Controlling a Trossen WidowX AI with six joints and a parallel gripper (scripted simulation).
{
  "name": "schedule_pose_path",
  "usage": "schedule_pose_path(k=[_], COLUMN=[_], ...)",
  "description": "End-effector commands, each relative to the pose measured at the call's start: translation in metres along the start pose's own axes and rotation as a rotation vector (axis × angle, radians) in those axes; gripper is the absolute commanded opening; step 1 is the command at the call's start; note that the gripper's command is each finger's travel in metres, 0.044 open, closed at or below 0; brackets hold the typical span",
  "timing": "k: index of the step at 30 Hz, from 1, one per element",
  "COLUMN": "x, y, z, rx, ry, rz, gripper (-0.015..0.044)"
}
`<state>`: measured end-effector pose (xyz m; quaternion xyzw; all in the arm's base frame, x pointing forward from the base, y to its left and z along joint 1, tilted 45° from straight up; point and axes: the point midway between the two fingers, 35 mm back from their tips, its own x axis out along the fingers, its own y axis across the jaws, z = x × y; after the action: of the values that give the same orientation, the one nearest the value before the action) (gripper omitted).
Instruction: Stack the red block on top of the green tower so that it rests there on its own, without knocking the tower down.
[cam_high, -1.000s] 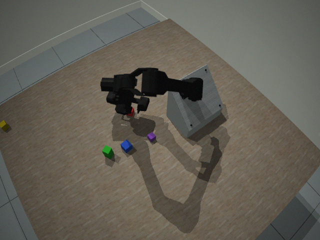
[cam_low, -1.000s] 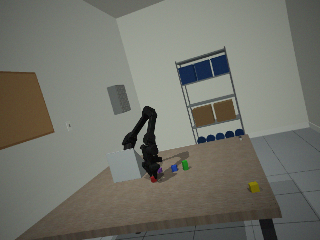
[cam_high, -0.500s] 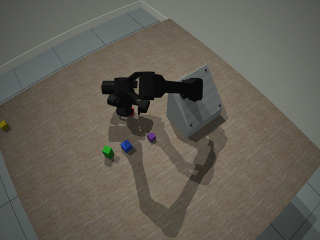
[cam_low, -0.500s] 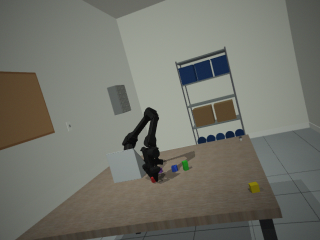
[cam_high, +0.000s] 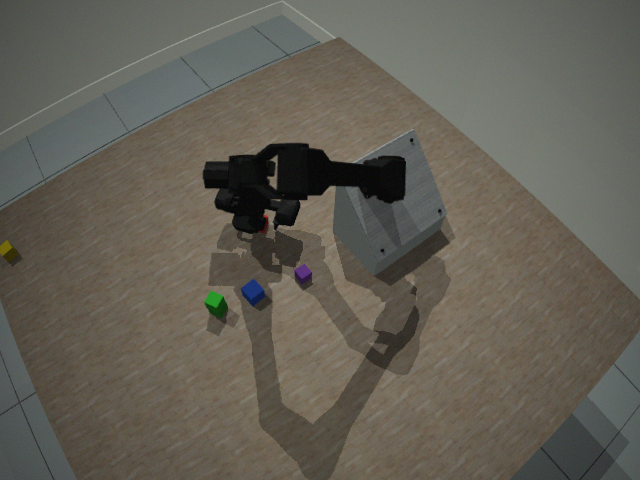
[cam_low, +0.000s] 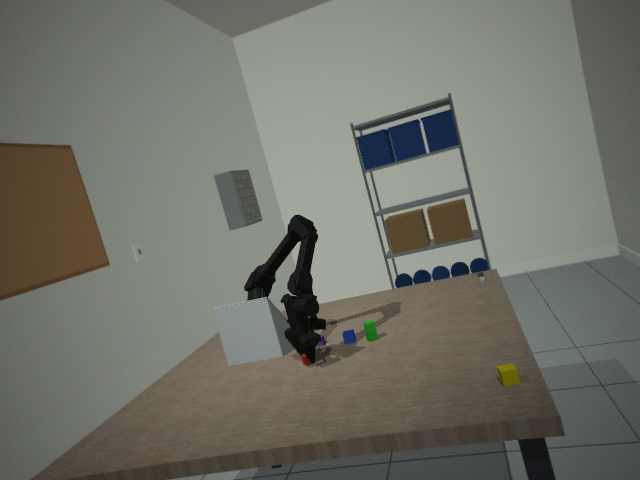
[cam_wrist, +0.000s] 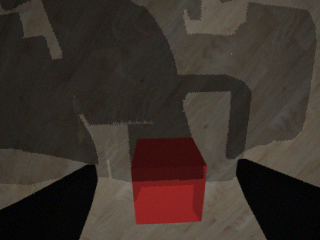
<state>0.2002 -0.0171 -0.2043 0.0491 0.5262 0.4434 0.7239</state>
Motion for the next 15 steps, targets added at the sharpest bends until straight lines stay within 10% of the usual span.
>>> schedule_pose_path(k=[1,8,15], x=[0.0002,0.0002,0.0002], y=[0.0008,0.0008,0.0008], z=[-0.0005,-0.0005,-0.0005], rx=[0.005,0.005,0.005], ry=[-0.001,-0.001,-0.001], rz=[0.004,0.004,0.004], gripper=[0.0282,0.0099,0.0052])
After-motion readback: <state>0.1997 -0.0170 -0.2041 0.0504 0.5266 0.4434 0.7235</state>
